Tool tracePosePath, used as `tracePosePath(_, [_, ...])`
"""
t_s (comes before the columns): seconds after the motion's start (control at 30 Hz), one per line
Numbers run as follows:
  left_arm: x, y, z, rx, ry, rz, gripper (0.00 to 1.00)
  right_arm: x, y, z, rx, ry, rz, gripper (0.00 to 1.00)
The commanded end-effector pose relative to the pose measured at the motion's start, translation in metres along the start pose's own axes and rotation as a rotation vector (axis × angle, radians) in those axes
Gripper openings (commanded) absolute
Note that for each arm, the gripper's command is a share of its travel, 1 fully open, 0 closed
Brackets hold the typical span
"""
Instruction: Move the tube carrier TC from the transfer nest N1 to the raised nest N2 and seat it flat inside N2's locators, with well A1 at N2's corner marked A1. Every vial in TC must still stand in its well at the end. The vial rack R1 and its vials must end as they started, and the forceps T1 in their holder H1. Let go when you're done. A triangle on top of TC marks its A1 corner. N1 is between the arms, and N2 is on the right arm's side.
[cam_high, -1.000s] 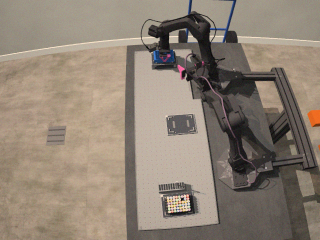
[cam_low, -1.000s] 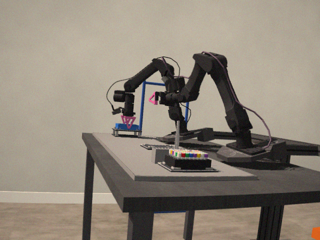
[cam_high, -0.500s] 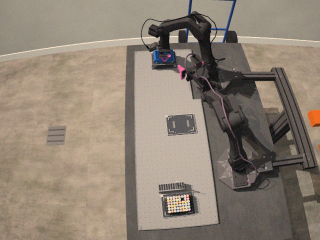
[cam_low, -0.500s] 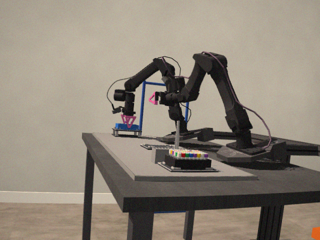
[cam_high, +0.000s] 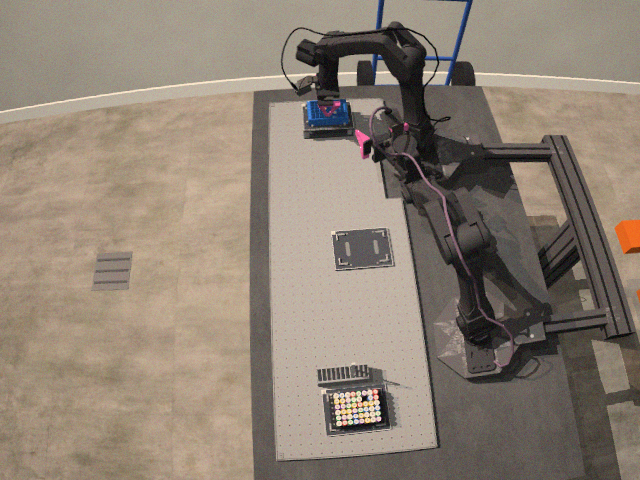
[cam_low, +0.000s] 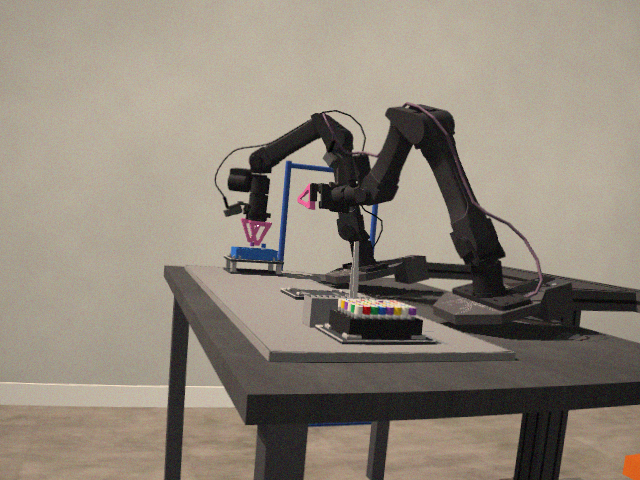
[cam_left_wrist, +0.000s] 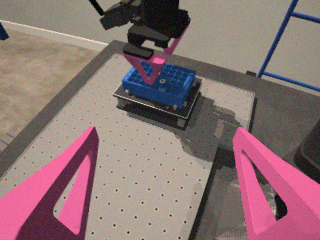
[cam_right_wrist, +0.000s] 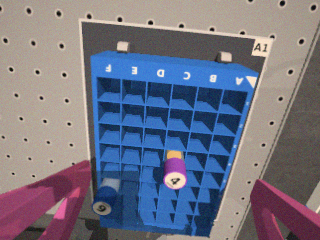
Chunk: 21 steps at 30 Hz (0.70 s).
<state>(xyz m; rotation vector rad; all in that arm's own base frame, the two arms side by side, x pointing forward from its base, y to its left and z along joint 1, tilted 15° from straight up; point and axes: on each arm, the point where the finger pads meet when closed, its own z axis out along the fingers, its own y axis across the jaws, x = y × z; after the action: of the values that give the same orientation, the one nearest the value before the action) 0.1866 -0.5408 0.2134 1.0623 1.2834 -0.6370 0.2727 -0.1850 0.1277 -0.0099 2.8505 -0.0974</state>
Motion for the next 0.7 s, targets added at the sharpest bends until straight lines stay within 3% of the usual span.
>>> tracePosePath(0.0, [-0.021, 0.001, 0.002, 0.003, -0.049, -0.005, 1.0, -0.004, -0.002, -0.033, 0.007, -0.032, -0.005, 1.0])
tracePosePath(0.07, [-0.021, 0.001, 0.002, 0.003, -0.049, -0.005, 1.0, -0.003, -0.002, -0.045, 0.008, -0.032, -0.006, 1.0])
tracePosePath(0.3, [-0.021, 0.001, 0.002, 0.003, -0.049, -0.005, 1.0, 0.003, 0.003, -0.026, -0.019, 0.019, -0.002, 1.0])
tracePosePath(0.5, [-0.021, 0.001, 0.002, 0.003, -0.049, -0.005, 1.0, -0.002, 0.0, -0.03, 0.006, -0.014, 0.044, 1.0])
tracePosePath(0.67, [-0.021, 0.001, 0.002, 0.003, -0.049, -0.005, 1.0, 0.001, -0.003, -0.042, 0.067, -0.107, 0.245, 1.0])
